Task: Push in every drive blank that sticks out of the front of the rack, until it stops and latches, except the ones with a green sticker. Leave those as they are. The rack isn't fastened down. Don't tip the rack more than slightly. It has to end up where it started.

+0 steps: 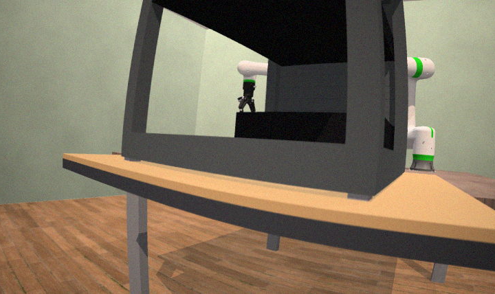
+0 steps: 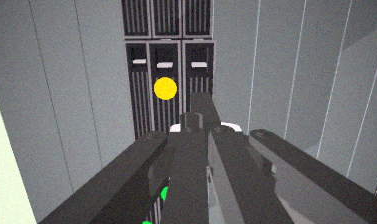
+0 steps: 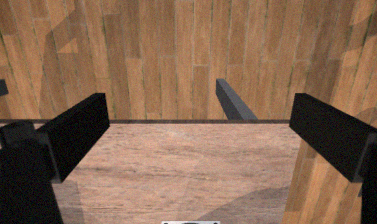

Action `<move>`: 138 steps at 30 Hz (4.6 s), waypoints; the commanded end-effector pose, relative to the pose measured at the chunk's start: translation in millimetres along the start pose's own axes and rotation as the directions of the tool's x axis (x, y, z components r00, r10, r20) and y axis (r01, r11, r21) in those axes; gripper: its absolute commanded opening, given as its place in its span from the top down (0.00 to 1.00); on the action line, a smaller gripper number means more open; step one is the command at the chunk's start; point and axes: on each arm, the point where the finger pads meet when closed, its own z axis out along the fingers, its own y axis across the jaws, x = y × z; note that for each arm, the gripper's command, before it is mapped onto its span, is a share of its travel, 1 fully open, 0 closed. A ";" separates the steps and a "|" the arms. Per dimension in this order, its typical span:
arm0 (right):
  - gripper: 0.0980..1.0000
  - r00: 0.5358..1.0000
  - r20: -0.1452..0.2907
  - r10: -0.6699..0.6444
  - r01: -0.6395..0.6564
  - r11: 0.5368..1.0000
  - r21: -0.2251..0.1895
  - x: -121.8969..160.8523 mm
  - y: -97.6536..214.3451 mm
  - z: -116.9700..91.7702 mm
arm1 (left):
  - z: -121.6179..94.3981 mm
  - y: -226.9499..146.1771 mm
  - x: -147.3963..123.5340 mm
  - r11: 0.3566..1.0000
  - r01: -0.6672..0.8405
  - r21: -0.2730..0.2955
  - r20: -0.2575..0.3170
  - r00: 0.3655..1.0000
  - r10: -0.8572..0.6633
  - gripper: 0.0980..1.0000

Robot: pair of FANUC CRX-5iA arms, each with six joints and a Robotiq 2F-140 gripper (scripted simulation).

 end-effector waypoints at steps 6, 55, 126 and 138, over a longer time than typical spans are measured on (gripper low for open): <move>0.00 1.000 -0.002 0.000 0.000 1.000 0.000 0.3 0.1 -0.8 | 7.8 -1.5 -0.1 1.000 0.001 0.002 0.000 1.000 -0.001 1.00; 0.00 1.000 -0.002 0.000 0.000 1.000 0.000 0.3 0.1 -0.8 | 29.0 -1.6 -0.1 1.000 0.001 0.002 0.000 1.000 -0.001 1.00; 0.00 1.000 -0.002 0.000 0.000 1.000 0.000 0.3 0.1 -0.8 | 40.7 -1.7 -0.1 1.000 0.001 0.002 0.000 1.000 -0.001 1.00; 0.00 1.000 -0.002 0.000 0.000 1.000 0.000 0.3 0.1 -0.8 | 40.9 -1.7 -0.1 1.000 0.001 0.002 0.000 1.000 -0.001 1.00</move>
